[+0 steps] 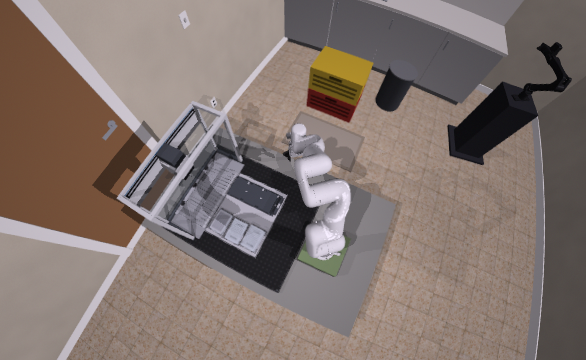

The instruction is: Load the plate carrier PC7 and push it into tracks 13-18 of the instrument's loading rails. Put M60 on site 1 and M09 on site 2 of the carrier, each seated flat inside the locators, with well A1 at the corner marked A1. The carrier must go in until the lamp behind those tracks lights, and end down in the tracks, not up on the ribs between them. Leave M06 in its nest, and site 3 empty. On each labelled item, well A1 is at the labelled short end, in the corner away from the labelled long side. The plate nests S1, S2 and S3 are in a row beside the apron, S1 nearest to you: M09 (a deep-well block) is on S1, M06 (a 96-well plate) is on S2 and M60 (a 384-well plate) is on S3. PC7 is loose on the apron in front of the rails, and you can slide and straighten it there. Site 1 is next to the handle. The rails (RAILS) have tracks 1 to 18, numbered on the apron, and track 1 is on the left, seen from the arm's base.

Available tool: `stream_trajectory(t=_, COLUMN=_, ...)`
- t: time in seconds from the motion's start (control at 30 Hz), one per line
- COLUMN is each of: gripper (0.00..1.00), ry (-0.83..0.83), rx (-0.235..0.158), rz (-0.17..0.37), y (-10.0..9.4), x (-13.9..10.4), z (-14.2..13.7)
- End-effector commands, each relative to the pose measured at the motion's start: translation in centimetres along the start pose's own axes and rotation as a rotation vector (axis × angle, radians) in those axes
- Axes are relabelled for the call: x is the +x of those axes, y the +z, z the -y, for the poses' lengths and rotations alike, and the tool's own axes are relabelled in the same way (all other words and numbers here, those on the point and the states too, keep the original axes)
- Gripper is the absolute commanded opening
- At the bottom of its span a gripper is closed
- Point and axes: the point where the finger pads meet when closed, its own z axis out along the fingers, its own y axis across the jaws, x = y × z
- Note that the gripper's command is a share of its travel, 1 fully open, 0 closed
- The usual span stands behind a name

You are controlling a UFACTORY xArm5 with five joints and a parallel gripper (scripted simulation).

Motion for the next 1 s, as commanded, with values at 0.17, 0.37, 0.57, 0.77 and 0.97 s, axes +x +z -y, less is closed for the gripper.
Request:
stream_trajectory(t=0.17, gripper=1.0, ry=0.0, rx=0.0, rz=-0.005, y=-0.2, x=0.1, z=0.0)
stream_trajectory(t=0.37, gripper=1.0, ry=0.0, rx=0.0, rz=-0.005, y=-0.2, x=0.1, z=0.0)
stream_trajectory(t=0.57, gripper=1.0, ry=-0.033, rx=0.0, rz=-0.007, y=-0.4, x=0.0, z=0.5)
stream_trajectory(t=0.77, gripper=1.0, ry=-0.087, rx=-0.001, rz=-0.01, y=-1.5, x=-0.6, z=3.2)
stream_trajectory(t=0.97, gripper=1.0, ry=-0.174, rx=-0.001, rz=-0.011, y=-2.5, x=-1.4, z=5.9)
